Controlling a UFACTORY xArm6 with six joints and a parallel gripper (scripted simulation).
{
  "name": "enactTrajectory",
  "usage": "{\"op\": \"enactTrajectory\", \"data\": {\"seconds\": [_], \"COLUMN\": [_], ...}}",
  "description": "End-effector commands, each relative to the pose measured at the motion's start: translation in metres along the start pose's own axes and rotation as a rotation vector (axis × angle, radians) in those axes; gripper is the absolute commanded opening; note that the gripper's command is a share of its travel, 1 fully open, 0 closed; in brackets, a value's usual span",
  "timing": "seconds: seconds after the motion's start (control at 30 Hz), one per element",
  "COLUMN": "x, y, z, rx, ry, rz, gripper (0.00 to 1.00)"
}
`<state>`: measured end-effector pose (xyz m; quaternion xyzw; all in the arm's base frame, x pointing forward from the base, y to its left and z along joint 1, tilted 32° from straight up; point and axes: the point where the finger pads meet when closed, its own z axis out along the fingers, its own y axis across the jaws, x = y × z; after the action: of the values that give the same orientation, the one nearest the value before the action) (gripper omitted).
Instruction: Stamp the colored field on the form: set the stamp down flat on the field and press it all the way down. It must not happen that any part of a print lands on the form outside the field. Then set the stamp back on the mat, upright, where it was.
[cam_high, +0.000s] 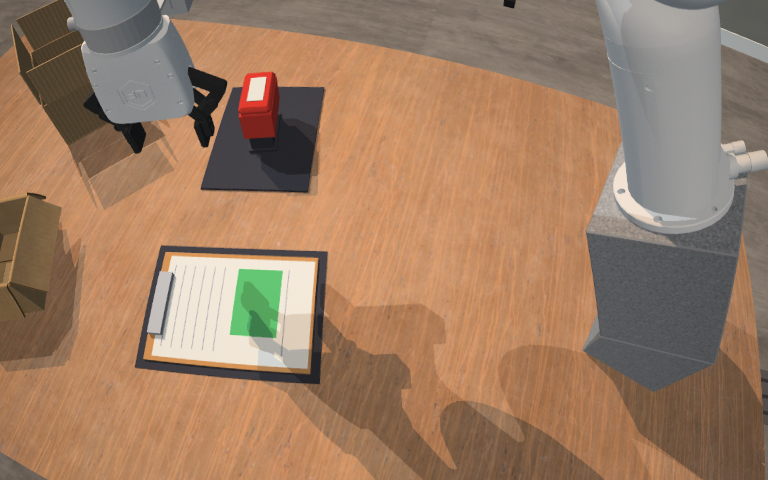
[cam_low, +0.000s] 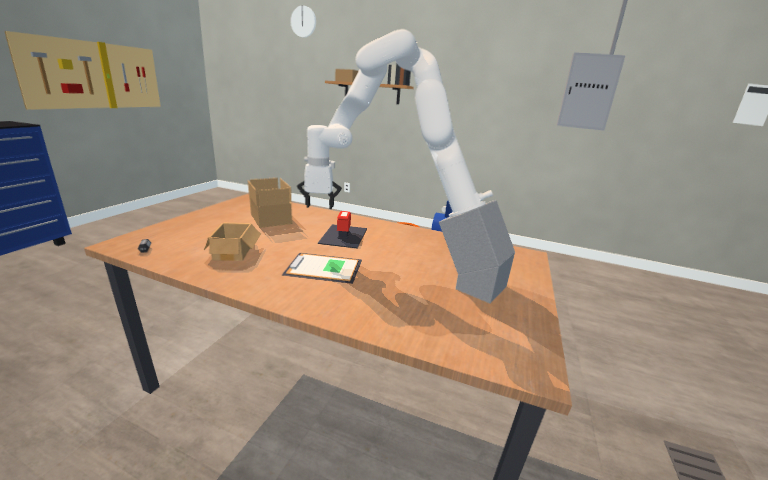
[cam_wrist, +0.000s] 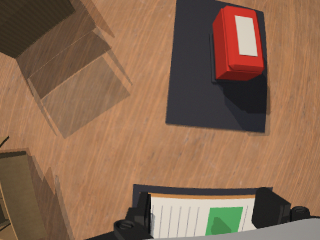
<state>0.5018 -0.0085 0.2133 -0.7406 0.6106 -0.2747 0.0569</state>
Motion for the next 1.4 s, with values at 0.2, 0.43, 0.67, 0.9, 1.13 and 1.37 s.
{"op": "enactTrajectory", "data": {"seconds": [0.2,0.43,0.67,0.9,1.13,1.37], "x": [0.096,0.135,0.159,0.169,0.169,0.169], "y": [0.038,0.055,0.066,0.070,0.070,0.070], "z": [0.016,0.023,0.027,0.029,0.029,0.029], "rx": [0.010,0.010,0.010,0.010,0.010,0.010], "ry": [-0.026,-0.026,-0.026,-0.026,-0.026,-0.026], "rz": [-0.007,-0.007,-0.007,-0.007,-0.007,-0.007], "gripper": [0.93,0.93,0.93,0.93,0.93,0.93]}}
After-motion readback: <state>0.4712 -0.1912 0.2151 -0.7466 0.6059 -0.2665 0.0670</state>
